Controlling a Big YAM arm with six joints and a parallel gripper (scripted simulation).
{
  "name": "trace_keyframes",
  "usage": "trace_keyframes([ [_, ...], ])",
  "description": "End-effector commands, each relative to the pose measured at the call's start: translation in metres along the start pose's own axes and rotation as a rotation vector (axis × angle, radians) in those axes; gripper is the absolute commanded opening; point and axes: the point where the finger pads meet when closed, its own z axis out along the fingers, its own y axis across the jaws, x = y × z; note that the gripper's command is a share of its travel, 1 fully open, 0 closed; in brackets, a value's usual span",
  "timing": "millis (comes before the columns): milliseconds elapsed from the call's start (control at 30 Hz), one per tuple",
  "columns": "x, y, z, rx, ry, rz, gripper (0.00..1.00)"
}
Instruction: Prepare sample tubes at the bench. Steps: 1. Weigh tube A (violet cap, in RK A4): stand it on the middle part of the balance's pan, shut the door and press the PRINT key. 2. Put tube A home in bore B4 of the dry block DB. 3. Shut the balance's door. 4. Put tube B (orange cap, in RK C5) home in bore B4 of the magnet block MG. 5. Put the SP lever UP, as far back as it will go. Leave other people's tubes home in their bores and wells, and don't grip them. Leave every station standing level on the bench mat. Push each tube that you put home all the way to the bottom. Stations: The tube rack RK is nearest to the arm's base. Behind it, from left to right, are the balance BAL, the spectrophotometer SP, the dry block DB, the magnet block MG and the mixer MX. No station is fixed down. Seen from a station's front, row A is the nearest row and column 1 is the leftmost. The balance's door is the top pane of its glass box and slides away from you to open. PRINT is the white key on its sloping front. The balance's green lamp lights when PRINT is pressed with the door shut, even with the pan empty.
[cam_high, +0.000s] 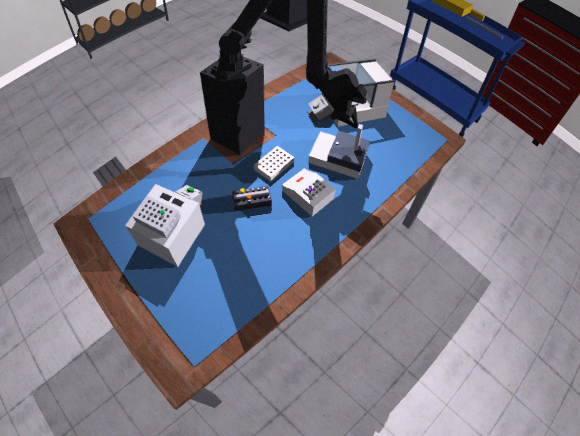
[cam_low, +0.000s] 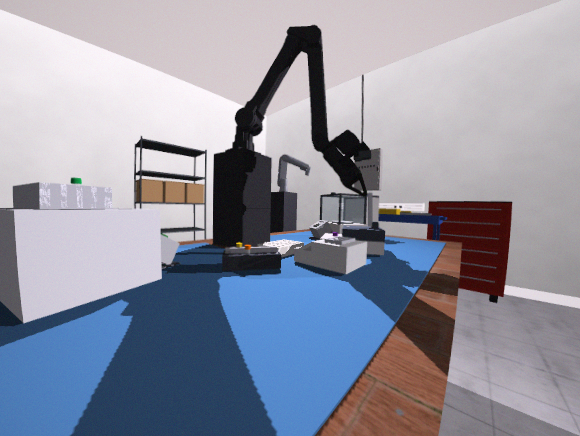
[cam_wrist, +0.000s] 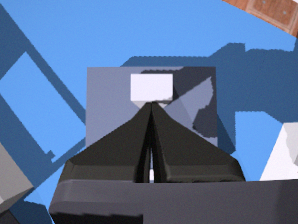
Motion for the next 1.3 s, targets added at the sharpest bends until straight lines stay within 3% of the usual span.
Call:
trace_keyframes([
  [0,-0.021,-0.003,0.001,0.001,-0.033,0.0,0.0],
  [767,-0.027,-0.003,0.016,0.002,-0.012,-0.002,0.0],
  [833,-0.031,-0.002,0.004,-0.001,-0.043,0.0,0.0],
  [1267,-0.02,0.005,-0.012,-0.008,-0.043,0.001,0.0],
])
